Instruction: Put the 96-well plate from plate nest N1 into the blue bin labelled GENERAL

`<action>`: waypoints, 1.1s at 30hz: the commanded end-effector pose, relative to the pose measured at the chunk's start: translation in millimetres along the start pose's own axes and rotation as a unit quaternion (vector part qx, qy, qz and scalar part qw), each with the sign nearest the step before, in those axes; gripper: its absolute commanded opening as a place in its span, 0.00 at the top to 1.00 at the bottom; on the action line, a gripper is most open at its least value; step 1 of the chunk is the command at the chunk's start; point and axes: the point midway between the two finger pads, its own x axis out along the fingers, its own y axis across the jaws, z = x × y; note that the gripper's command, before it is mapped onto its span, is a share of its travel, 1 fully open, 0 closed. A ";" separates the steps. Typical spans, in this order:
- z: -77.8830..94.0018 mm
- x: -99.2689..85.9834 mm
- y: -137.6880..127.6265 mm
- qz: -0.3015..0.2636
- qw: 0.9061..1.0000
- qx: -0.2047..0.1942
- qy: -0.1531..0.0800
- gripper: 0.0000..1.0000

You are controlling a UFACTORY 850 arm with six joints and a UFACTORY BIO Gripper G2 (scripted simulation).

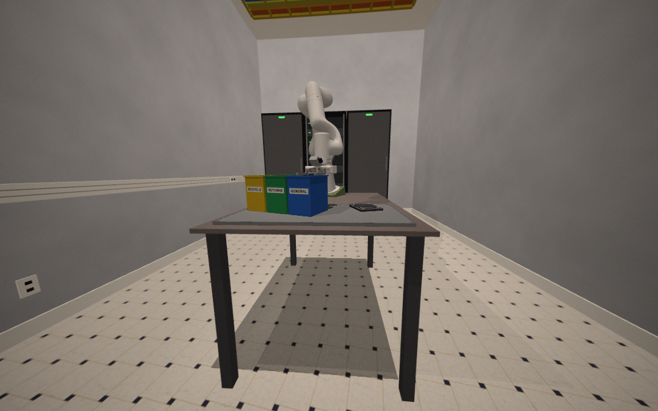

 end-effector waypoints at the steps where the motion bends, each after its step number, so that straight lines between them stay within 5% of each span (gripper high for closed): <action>1: 1.4 0.8 0.3 0.000 1.000 0.001 -0.001 0.82; 24: 34.3 0.7 0.3 0.000 1.000 0.001 -0.001 0.82; 33: 34.2 0.7 0.3 0.000 1.000 0.001 -0.001 0.82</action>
